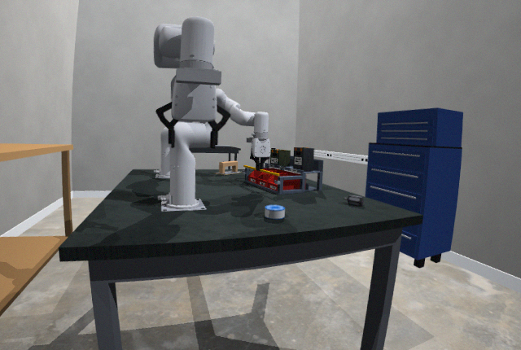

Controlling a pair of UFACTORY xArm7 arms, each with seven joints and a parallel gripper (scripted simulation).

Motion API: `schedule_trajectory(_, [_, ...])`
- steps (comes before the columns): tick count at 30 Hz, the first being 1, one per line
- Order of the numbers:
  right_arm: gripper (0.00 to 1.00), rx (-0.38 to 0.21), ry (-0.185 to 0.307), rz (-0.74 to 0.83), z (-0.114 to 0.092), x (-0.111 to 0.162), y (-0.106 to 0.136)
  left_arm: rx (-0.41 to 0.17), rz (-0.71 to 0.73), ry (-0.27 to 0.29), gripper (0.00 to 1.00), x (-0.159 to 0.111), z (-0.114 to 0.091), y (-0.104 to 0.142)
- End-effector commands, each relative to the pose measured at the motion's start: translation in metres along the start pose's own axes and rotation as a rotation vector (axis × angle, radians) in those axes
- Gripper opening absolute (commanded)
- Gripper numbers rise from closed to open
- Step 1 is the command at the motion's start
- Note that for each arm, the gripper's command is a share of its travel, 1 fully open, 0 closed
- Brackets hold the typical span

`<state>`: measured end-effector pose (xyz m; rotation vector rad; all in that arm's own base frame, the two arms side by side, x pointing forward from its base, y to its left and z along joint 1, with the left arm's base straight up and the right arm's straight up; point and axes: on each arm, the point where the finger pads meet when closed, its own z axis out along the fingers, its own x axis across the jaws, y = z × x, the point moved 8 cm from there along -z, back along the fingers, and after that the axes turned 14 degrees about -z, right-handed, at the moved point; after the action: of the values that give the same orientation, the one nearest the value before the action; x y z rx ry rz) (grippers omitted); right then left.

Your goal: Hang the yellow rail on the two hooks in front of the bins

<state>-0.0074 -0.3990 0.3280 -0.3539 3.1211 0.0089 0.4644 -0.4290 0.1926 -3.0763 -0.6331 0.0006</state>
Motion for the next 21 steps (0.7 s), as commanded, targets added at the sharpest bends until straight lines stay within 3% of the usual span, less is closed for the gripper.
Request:
schedule_trajectory(1, [1.0, 0.006, 0.001, 0.0, -0.002, 0.0002, -0.0009, -0.007, 0.0, 0.002, 0.0, 0.0002, -0.0032, 0.0013])
schedule_trajectory(21, [1.0, 0.006, 0.001, 0.0, -0.002, 0.0002, -0.0009, -0.007, 0.0, 0.003, 0.0, 0.0001, -0.0015, 0.0013])
